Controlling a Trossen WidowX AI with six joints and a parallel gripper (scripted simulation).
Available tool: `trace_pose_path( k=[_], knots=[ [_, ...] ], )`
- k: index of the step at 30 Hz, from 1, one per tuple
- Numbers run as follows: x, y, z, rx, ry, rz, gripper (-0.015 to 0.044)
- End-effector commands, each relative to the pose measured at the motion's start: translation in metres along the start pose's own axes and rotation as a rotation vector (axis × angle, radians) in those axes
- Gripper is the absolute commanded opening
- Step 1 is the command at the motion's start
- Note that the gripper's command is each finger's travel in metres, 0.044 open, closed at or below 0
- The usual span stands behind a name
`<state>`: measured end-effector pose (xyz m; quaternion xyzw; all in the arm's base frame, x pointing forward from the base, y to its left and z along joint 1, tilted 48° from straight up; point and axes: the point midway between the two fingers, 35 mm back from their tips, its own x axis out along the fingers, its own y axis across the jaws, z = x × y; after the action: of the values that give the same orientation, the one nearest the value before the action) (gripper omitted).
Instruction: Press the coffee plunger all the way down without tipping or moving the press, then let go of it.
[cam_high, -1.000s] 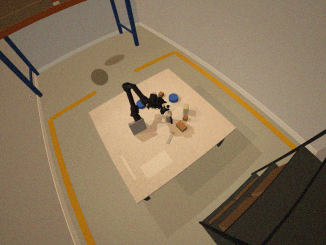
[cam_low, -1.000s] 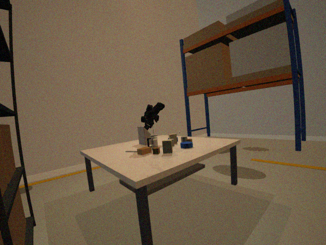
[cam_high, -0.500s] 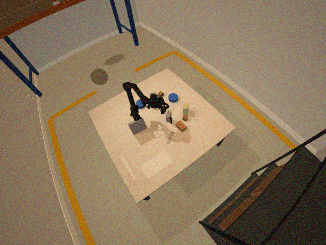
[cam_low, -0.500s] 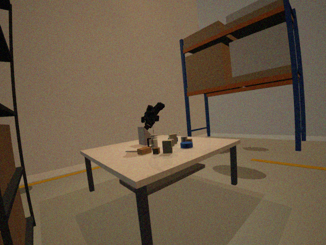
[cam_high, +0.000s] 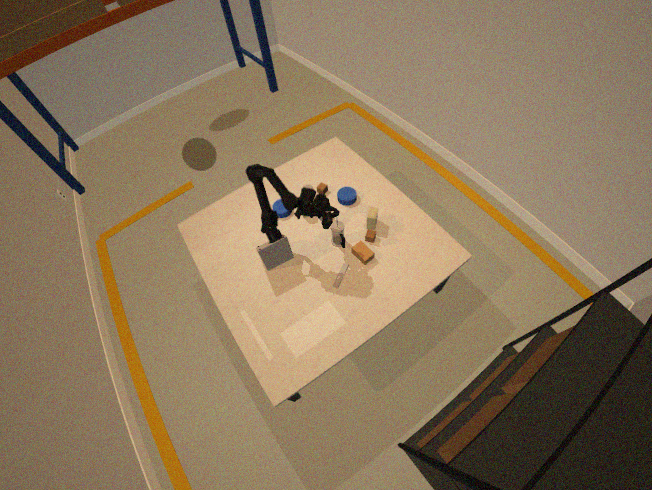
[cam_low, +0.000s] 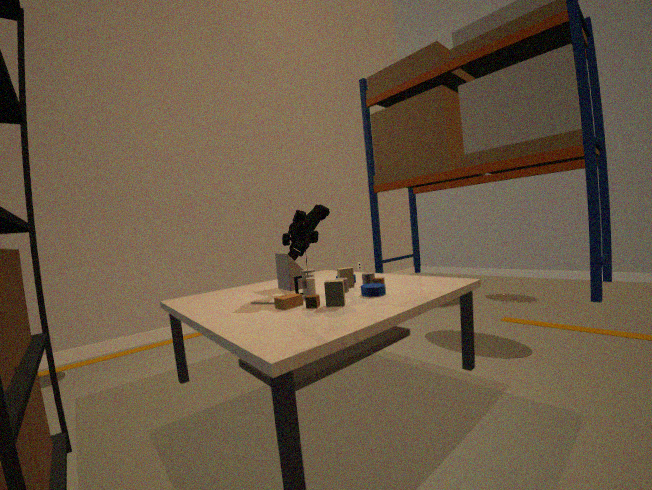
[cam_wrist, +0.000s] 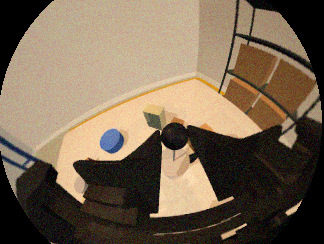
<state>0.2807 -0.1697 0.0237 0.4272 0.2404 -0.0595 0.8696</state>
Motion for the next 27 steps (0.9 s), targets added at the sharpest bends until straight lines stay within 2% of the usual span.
trace_pose_path(
  k=[1,27],
  knots=[
    [0.004,-0.002,-0.005,0.003,0.004,-0.004,0.0127],
    [0.033,-0.005,-0.037,0.002,0.009,-0.008,0.0127]
  ],
)
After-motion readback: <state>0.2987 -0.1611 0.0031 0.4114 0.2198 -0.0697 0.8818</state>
